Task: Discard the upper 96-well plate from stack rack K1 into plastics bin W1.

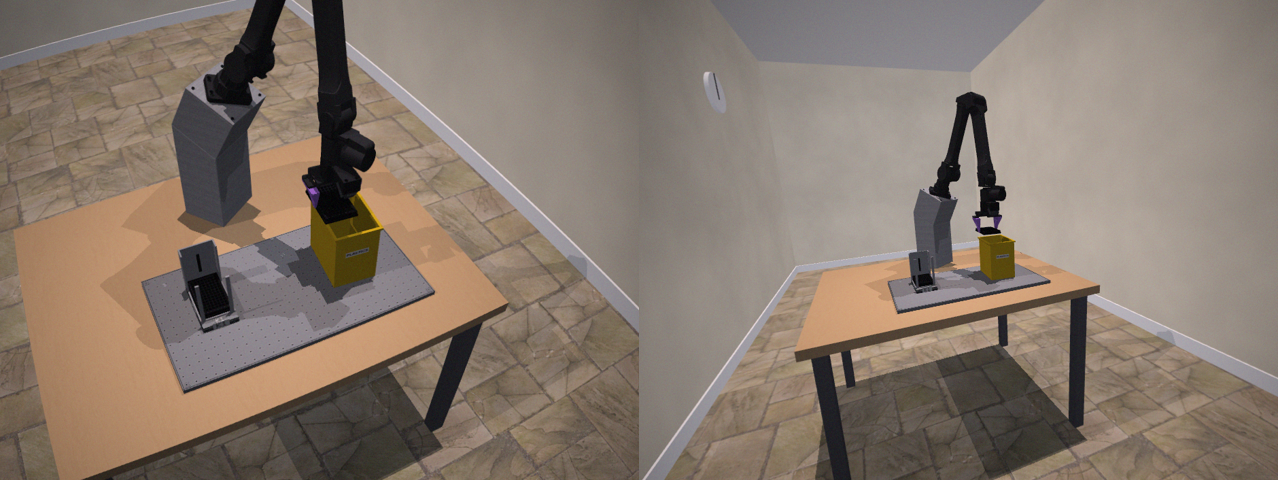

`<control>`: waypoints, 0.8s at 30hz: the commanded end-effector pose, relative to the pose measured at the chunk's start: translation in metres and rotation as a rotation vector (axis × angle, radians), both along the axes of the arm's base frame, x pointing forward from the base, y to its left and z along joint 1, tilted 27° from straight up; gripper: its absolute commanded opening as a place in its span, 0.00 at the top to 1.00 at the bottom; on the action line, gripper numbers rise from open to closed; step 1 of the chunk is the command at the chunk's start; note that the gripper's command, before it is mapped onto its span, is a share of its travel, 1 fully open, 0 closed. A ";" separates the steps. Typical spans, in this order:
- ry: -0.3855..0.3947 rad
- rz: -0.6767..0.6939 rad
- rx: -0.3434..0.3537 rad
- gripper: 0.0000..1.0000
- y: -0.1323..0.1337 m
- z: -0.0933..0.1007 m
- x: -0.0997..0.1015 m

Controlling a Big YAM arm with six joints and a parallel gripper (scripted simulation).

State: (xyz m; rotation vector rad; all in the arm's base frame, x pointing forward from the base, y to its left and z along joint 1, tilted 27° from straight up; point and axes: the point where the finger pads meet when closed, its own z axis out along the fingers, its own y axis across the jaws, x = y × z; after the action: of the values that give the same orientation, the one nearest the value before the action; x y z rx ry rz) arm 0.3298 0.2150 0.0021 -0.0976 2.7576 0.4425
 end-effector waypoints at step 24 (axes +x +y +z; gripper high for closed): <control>-0.020 -0.014 0.026 1.00 0.043 0.022 0.002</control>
State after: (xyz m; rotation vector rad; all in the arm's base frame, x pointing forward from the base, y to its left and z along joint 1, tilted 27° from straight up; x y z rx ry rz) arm 0.3247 0.2542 0.0153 -0.0918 2.7537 0.4567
